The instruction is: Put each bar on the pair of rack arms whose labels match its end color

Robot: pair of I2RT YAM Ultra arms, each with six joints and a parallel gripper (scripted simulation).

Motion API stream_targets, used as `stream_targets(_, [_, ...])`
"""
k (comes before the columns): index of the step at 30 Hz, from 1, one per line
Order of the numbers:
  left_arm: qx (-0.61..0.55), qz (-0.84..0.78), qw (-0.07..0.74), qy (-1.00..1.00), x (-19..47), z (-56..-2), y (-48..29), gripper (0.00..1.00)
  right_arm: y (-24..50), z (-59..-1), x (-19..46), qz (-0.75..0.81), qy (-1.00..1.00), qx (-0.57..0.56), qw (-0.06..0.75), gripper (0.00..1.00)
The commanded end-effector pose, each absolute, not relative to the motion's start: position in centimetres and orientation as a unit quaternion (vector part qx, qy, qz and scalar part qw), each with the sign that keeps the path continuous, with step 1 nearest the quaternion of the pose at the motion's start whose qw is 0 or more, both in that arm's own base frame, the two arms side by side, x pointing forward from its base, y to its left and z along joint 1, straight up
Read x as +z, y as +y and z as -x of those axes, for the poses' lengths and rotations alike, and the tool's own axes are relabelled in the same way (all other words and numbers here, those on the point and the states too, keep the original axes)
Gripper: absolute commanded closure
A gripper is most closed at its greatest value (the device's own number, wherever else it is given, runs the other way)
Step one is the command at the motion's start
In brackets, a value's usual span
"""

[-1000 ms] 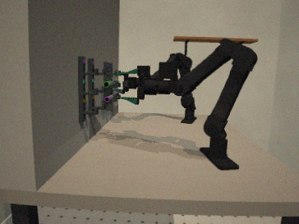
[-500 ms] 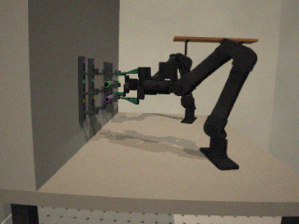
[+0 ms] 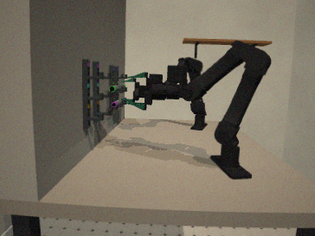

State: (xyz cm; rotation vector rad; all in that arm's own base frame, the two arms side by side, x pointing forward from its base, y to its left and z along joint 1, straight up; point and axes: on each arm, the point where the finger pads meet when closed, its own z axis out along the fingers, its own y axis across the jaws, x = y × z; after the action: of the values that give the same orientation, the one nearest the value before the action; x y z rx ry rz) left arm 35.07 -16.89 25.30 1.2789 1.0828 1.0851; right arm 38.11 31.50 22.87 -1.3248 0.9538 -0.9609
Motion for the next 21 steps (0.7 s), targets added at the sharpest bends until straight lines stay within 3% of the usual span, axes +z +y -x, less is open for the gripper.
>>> stream_targets(1, [0.456,-0.541,0.541,0.456,24.9,-34.9,-17.1,0.00,31.5,-37.2,22.4,0.577,0.408,-0.408,0.578,0.00])
stream_targets(21, [0.456,-0.541,0.541,0.456,24.9,-34.9,-17.1,0.00,30.7,-35.0,23.4,0.577,0.408,-0.408,0.578,0.00])
